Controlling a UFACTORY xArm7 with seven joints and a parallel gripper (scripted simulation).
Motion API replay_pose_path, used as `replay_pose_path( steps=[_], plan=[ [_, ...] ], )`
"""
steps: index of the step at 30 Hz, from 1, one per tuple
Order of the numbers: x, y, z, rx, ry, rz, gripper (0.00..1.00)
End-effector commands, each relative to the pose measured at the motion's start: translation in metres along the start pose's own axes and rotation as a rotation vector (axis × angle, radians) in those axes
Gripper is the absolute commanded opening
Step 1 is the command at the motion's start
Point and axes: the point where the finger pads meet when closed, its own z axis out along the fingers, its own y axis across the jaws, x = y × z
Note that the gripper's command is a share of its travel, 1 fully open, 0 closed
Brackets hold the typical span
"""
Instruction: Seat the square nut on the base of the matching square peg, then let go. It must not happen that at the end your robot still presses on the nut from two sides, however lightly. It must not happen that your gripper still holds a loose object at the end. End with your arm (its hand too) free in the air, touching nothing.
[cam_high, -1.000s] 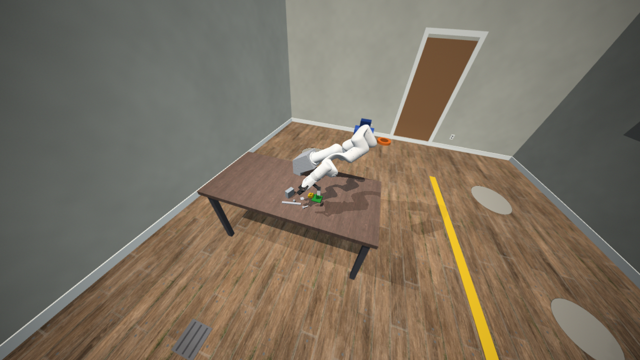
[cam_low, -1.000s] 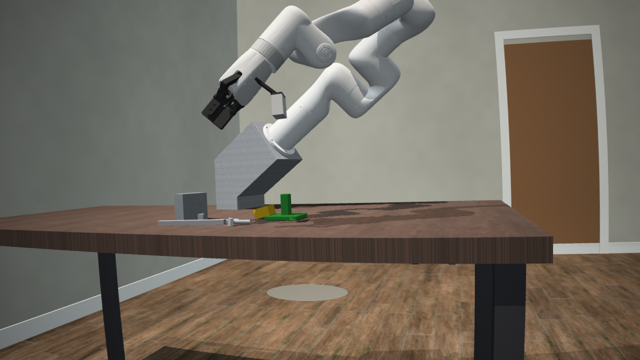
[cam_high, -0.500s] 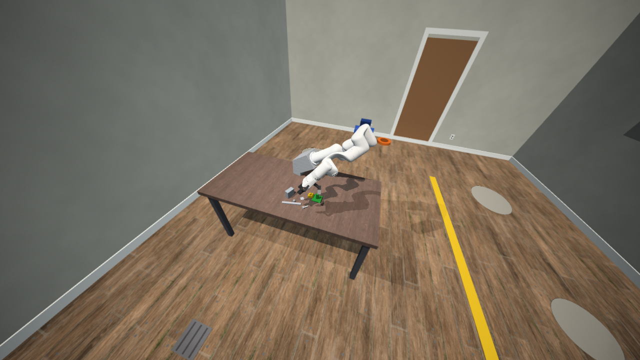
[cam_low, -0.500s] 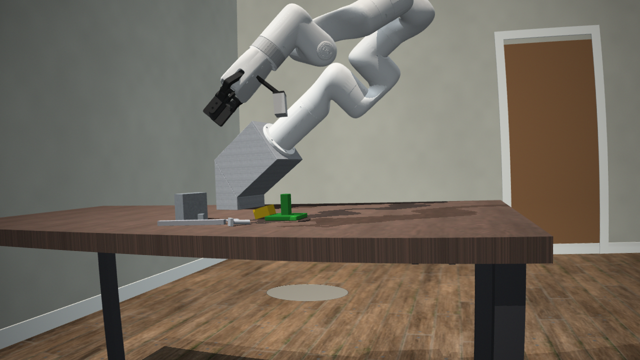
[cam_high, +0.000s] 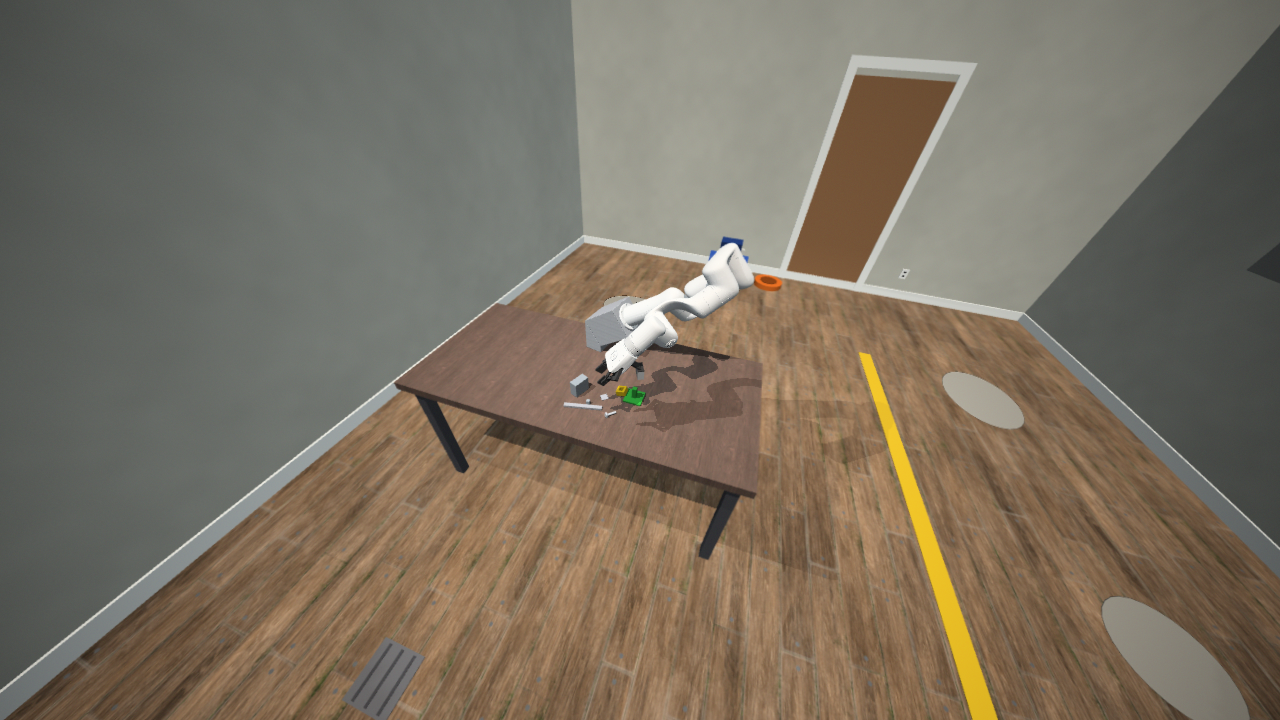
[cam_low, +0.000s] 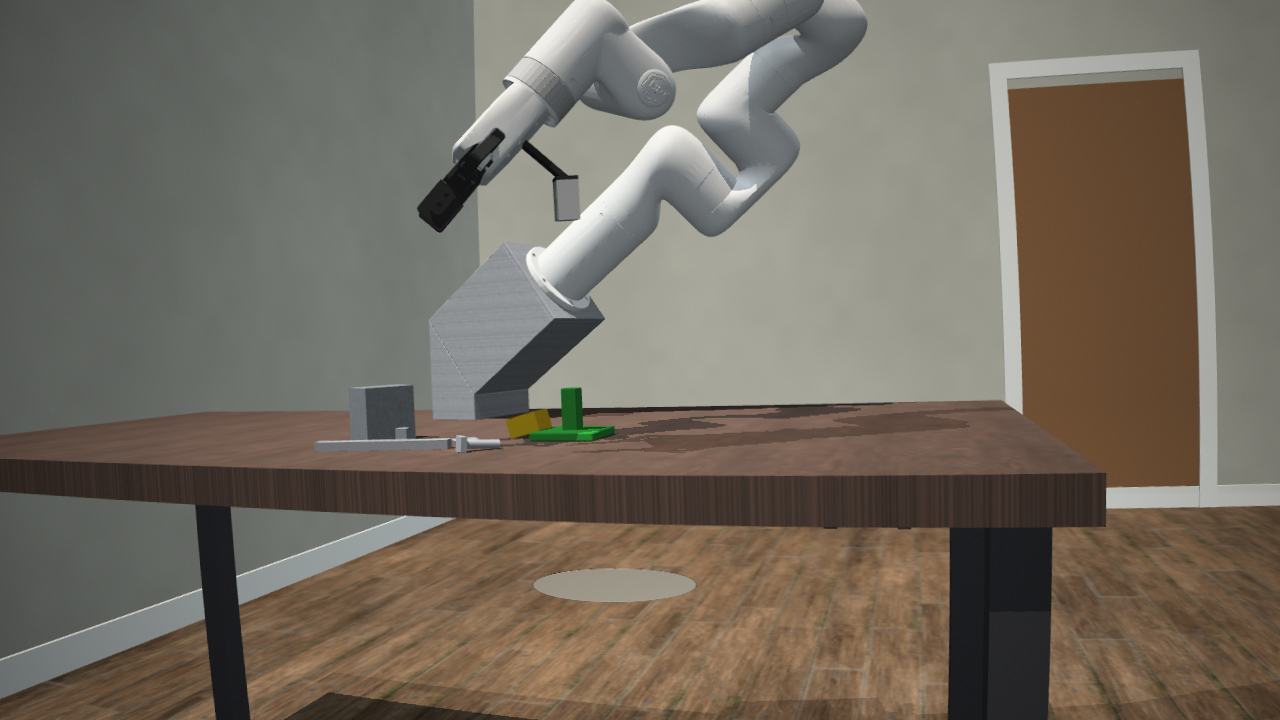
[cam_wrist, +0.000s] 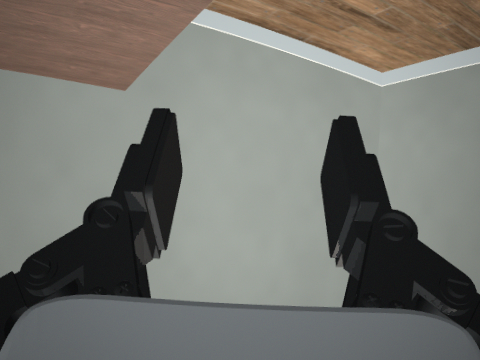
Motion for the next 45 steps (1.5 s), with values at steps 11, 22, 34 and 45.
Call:
replay_pose_path(
  steps=[11, 22, 34, 45],
  plan=[
    [-0.006, -0.012, -0.018, -0.083, 0.037, -0.549, 0.60],
    [0.004, -0.029, -0.014, -0.144, 0.073, -0.933, 0.60],
    [0.032, -0.055, 0.005, -0.239, 0.125, -1.358, 0.60],
    [0.082, -0.085, 0.032, -0.365, 0.179, -1.736, 0.60]
  ],
)
